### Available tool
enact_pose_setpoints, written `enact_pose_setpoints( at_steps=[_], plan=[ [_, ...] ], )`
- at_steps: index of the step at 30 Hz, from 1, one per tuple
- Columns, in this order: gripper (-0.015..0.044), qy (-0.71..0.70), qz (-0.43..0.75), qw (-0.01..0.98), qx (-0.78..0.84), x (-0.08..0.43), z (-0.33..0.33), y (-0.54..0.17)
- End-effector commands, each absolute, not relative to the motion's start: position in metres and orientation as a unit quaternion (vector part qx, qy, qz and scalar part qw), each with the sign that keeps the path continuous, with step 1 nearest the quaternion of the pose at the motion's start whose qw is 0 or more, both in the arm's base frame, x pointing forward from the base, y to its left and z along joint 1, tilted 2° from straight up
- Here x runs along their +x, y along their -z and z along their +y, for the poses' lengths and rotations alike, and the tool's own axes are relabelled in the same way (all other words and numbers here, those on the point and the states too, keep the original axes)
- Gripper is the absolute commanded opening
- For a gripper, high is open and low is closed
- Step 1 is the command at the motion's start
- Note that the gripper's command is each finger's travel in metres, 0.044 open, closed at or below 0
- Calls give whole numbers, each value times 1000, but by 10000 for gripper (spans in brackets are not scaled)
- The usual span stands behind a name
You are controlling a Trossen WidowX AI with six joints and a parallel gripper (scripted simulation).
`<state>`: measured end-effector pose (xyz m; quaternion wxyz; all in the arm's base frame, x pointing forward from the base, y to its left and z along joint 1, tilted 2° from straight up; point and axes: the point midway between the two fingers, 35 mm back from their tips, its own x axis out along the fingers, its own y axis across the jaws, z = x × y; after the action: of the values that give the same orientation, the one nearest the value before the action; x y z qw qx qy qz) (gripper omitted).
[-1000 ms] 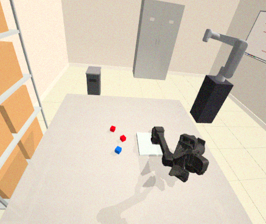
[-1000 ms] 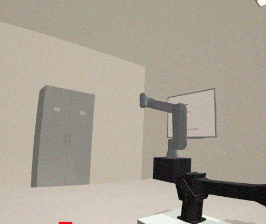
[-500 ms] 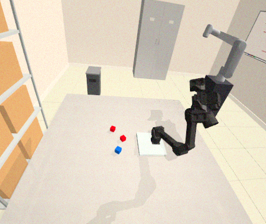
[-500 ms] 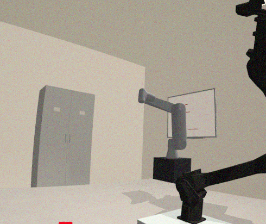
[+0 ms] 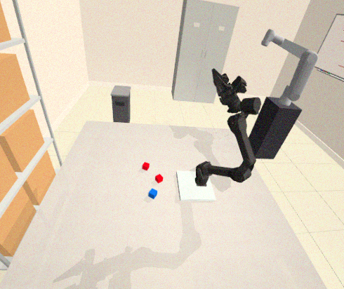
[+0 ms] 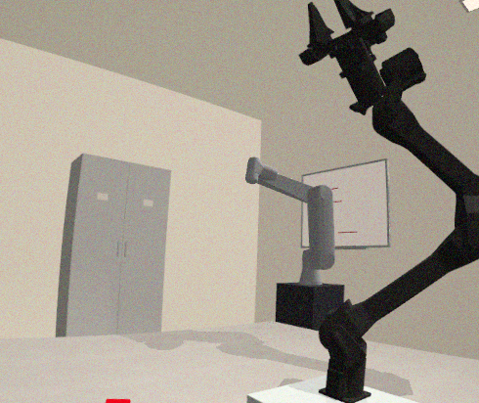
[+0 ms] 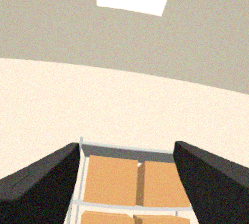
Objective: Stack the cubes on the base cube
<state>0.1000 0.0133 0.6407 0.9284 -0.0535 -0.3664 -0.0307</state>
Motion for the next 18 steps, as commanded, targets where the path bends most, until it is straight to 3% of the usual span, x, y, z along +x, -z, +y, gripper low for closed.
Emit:
enact_pose_setpoints(
  at_steps=[1, 9, 18],
  plan=[
    [265, 65, -315, 947, -5, 134, -38, -619],
    [265, 116, -154, 980, 56, 217, -110, -543],
    [265, 115, 89, 988, 56, 294, -130, -418]
  ],
)
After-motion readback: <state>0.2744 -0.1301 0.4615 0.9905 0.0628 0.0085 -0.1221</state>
